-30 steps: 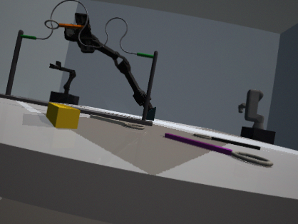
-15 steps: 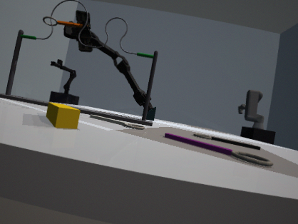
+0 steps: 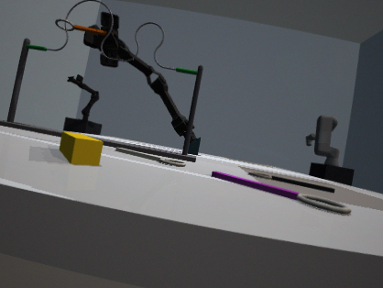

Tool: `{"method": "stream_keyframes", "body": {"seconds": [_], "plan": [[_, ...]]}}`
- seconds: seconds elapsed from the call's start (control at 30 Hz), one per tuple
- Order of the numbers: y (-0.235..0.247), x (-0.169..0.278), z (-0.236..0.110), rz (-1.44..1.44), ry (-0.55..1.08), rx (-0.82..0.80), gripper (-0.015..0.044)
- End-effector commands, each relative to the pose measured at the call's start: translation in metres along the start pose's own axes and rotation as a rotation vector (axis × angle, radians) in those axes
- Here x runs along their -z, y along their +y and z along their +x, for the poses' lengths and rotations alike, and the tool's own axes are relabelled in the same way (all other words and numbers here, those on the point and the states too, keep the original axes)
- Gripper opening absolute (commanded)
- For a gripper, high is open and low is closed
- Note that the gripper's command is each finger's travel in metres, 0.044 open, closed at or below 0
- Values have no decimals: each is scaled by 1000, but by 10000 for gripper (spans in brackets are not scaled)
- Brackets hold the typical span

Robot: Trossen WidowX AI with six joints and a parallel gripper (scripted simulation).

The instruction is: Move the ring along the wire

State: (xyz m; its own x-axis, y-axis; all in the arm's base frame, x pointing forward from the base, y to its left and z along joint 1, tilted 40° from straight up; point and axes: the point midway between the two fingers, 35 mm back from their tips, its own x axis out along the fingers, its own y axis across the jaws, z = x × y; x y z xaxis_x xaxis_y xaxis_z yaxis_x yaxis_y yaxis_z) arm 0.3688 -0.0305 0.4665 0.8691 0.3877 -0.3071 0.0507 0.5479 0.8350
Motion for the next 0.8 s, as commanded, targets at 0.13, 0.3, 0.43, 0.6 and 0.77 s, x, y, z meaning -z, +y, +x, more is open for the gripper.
{"method": "stream_keyframes", "body": {"seconds": [0.13, 0.3, 0.43, 0.6, 0.77], "plan": [[2, 0, -3, -53, -13, 19, -150], [0, 0, -2, -98, -19, 42, -150], [-2, 0, -2, -141, -24, 63, -150], [-4, -1, -2, -192, -30, 88, -150], [-7, -1, -2, -245, -37, 114, -150]]}}
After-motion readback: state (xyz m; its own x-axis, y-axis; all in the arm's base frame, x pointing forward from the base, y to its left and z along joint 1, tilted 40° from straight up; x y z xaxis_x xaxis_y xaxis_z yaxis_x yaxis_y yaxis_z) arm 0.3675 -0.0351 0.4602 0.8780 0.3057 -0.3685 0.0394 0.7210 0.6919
